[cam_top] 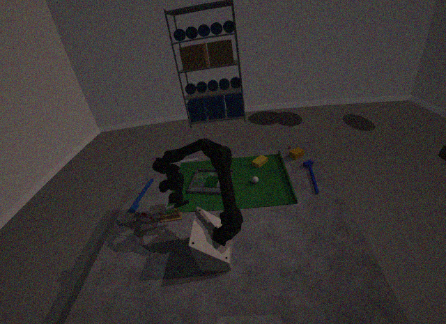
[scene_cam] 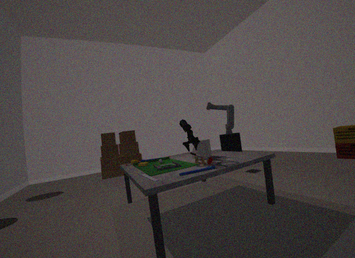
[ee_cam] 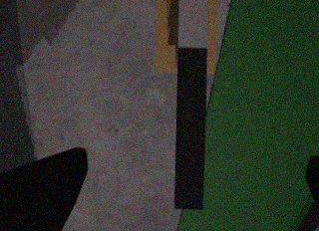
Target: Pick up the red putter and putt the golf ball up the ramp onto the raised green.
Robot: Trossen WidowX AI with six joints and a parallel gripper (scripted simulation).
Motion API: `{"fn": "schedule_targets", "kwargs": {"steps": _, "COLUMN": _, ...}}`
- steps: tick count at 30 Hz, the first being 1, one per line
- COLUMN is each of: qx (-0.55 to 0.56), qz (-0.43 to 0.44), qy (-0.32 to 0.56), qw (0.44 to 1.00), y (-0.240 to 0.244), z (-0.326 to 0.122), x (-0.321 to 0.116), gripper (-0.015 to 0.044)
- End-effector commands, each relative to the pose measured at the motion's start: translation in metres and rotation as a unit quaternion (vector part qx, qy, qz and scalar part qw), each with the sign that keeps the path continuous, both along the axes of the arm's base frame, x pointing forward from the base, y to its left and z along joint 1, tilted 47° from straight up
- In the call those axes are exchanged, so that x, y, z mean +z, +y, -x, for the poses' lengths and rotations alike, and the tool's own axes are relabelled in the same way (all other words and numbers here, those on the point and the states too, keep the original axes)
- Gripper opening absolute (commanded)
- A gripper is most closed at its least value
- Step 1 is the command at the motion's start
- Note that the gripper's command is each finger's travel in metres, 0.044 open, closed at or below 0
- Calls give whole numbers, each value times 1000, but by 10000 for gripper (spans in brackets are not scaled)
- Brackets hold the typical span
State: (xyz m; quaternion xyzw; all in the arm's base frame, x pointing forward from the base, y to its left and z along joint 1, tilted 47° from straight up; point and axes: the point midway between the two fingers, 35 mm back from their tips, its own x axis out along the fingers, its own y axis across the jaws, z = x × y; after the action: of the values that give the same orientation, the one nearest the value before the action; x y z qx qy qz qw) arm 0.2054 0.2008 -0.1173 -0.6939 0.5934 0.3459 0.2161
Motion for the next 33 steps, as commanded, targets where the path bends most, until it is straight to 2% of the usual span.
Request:
{"fn": "schedule_targets", "kwargs": {"steps": 1, "qx": 1, "qz": 6, "qy": 4, "qw": 1000, "y": -12, "z": 0, "x": -11, "gripper": 440}}
{"fn": "schedule_targets", "kwargs": {"steps": 33, "qx": 1, "qz": 7, "qy": 4, "qw": 1000, "y": -46, "z": -4, "x": -44, "gripper": 440}}
